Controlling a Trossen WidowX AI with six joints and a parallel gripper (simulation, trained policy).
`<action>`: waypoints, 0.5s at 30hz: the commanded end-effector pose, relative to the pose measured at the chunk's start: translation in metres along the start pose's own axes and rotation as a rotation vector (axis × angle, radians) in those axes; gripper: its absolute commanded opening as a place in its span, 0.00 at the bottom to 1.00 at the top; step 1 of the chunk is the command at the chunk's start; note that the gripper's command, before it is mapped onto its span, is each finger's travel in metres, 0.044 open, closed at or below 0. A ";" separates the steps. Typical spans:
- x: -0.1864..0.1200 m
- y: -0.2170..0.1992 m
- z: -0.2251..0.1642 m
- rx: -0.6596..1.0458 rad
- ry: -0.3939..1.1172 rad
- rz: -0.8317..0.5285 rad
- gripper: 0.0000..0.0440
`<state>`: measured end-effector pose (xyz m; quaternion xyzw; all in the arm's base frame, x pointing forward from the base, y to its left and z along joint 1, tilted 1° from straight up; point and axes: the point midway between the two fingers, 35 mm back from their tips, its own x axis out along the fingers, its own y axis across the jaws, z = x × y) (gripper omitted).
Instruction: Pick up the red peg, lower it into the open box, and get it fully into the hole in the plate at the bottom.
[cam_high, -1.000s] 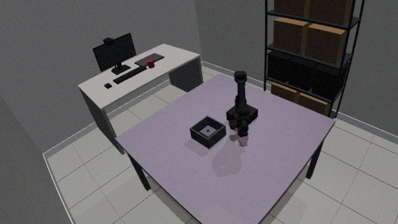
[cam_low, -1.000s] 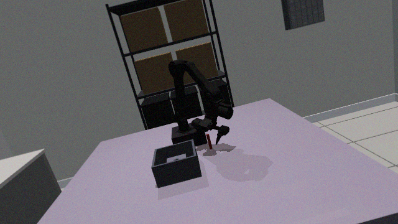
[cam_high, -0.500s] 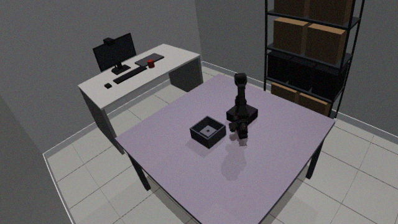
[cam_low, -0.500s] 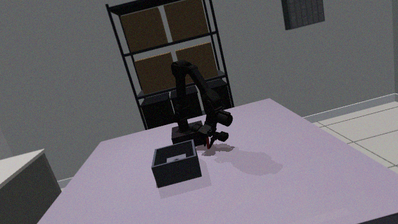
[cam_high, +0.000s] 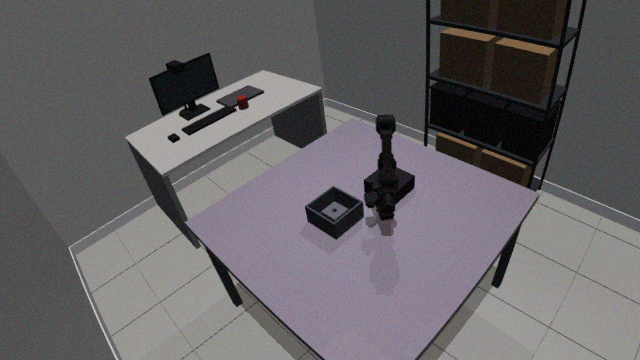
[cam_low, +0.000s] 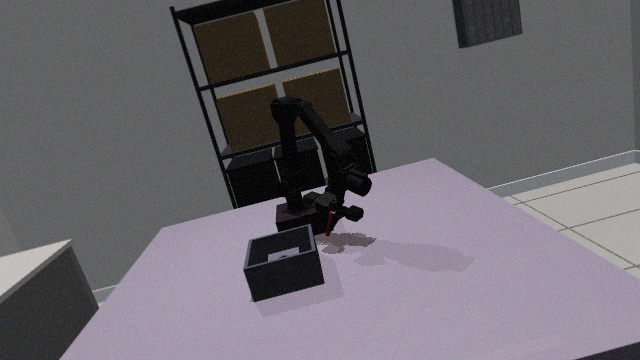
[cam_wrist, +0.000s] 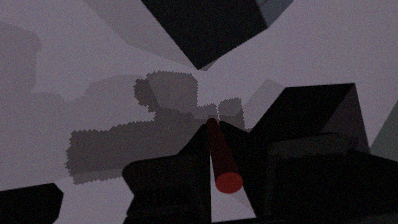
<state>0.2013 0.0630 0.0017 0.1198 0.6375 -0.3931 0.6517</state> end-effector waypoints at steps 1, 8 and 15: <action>-0.011 -0.004 0.010 0.005 -0.024 0.006 0.00; -0.034 -0.013 0.033 0.027 -0.070 0.011 0.00; -0.058 -0.020 0.061 0.087 -0.109 0.030 0.00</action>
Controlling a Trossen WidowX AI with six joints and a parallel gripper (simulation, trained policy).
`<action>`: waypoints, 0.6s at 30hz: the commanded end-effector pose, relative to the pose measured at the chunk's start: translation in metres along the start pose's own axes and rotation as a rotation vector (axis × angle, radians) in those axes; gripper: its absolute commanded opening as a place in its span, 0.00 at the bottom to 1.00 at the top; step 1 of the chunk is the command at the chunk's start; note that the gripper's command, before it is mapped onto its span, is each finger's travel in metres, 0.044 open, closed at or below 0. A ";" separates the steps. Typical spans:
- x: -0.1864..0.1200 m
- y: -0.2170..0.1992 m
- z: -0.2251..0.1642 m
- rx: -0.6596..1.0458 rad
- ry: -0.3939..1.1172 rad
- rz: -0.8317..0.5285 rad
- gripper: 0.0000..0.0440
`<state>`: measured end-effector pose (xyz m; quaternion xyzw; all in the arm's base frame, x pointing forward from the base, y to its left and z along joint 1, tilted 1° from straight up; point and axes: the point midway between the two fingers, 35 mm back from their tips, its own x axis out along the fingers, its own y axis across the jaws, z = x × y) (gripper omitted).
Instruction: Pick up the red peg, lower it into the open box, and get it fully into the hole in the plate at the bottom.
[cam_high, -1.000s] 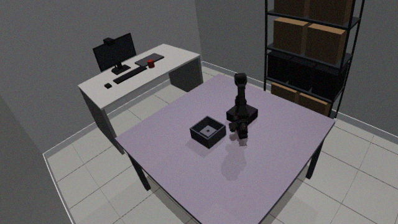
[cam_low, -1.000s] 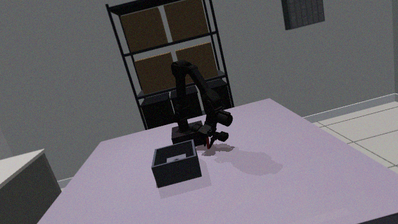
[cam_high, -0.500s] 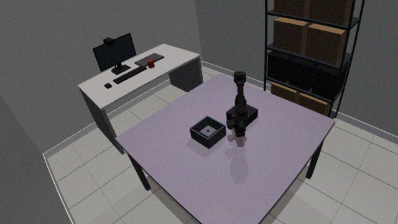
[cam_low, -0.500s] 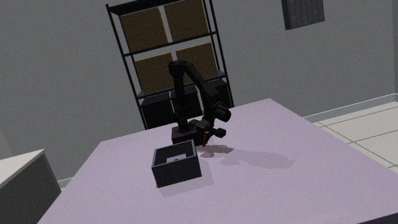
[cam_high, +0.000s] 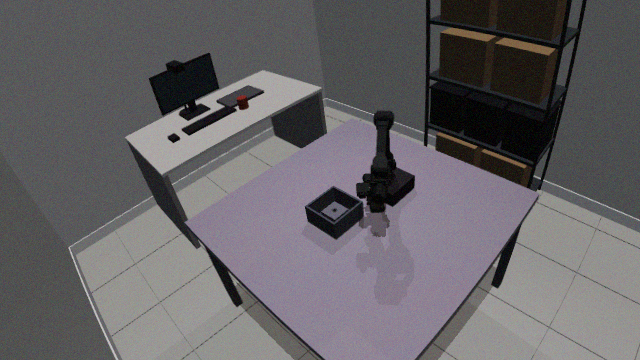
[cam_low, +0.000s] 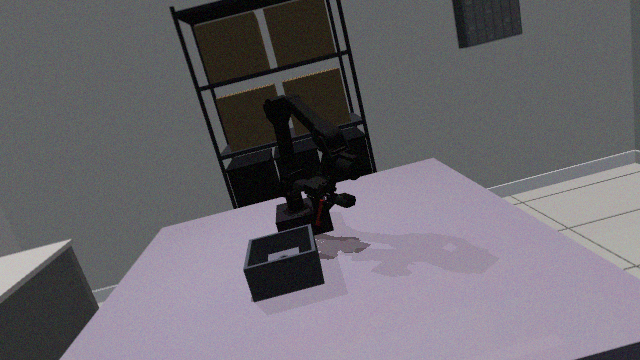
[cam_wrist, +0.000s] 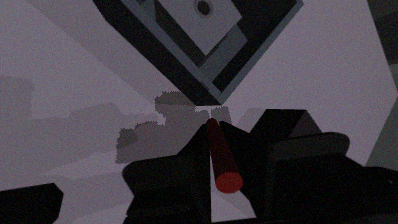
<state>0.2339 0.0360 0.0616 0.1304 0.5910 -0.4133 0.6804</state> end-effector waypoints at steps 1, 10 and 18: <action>-0.010 -0.003 0.016 0.031 -0.019 0.010 0.00; -0.015 -0.016 0.057 0.138 -0.035 0.017 0.00; -0.003 -0.027 0.092 0.201 -0.025 0.021 0.00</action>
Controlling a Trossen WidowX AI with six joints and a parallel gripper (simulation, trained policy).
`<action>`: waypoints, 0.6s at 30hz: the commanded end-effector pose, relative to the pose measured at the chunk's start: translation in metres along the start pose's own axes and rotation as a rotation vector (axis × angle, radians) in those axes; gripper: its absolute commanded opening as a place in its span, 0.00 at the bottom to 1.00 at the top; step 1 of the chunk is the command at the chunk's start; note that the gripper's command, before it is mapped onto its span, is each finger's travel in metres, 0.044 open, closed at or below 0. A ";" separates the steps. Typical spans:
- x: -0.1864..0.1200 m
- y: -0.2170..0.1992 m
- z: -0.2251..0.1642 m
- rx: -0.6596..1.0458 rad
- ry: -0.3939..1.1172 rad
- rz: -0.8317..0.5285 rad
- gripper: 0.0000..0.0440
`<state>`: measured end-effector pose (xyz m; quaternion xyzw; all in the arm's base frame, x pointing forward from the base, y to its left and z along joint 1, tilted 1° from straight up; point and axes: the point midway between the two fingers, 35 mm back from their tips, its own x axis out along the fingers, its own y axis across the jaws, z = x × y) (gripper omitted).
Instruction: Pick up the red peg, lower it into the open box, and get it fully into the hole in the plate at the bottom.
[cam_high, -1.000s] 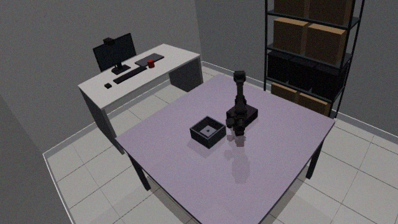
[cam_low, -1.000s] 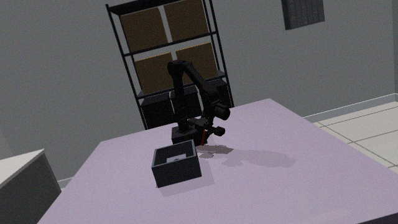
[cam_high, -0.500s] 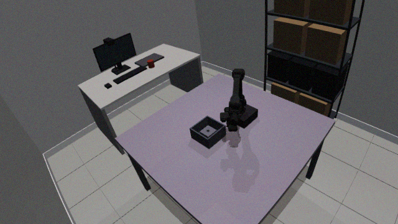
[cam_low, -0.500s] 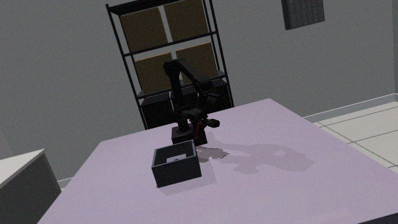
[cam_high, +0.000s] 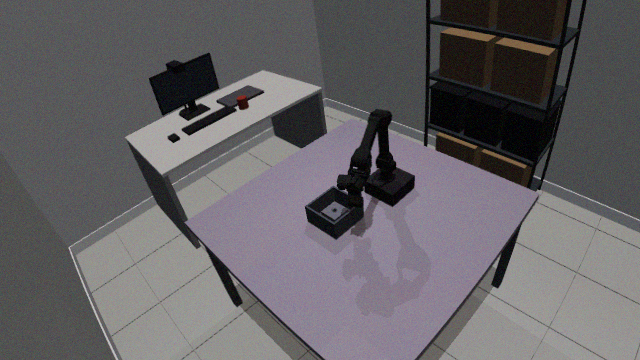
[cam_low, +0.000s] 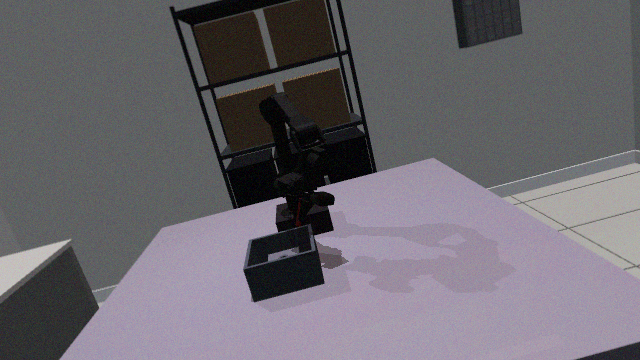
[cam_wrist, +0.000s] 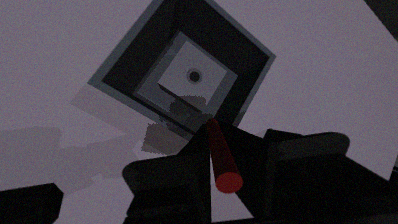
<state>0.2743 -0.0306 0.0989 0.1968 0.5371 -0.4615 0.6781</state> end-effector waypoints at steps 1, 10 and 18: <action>0.008 -0.001 0.013 0.013 0.006 -0.004 0.00; 0.033 -0.002 0.046 0.023 0.034 0.019 0.00; 0.060 0.003 0.062 -0.009 0.063 0.058 0.00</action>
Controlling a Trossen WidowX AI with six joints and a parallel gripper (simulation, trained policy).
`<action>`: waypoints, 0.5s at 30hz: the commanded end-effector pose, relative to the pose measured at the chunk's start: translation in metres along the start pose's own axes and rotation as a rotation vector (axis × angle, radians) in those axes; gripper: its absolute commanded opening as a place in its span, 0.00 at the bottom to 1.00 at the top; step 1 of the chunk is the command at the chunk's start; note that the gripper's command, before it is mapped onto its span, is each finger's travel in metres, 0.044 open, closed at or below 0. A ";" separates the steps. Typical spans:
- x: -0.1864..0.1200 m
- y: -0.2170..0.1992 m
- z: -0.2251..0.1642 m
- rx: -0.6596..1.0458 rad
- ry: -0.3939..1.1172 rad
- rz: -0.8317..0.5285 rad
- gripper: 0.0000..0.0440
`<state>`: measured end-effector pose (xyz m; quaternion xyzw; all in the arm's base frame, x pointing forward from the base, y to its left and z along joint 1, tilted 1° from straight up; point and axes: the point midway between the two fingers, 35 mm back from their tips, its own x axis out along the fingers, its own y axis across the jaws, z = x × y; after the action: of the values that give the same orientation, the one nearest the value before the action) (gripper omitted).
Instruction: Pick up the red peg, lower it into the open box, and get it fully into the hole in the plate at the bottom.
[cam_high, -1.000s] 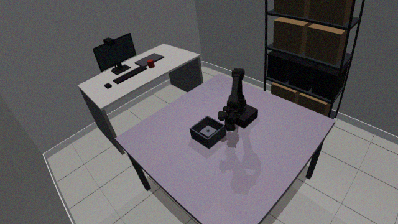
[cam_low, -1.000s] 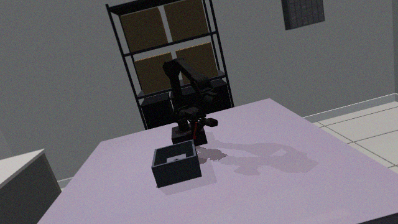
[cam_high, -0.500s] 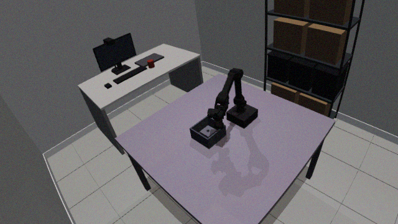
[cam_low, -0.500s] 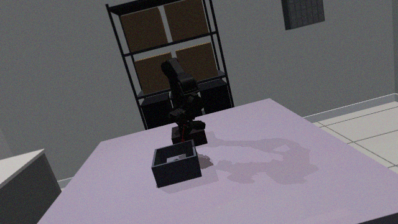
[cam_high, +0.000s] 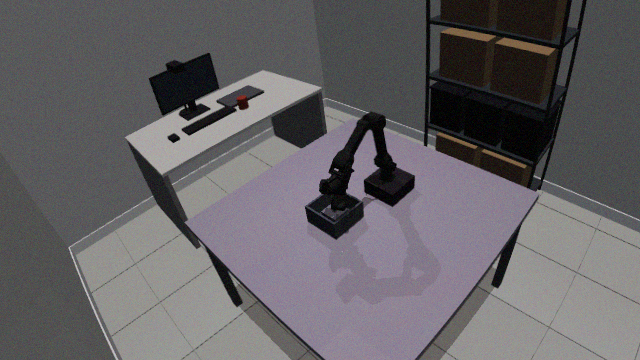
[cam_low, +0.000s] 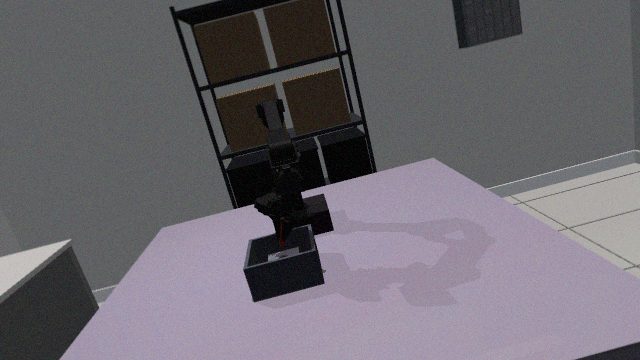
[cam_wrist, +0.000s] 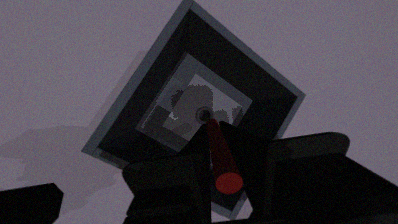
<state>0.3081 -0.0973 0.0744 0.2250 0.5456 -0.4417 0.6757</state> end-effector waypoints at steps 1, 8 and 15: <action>0.013 0.002 0.003 -0.027 0.022 0.011 0.00; 0.037 0.005 0.001 -0.088 0.078 0.031 0.25; 0.046 0.012 0.014 -0.115 0.102 0.065 0.53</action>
<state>0.3190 -0.1144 0.0339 0.2226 0.5955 -0.3837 0.6697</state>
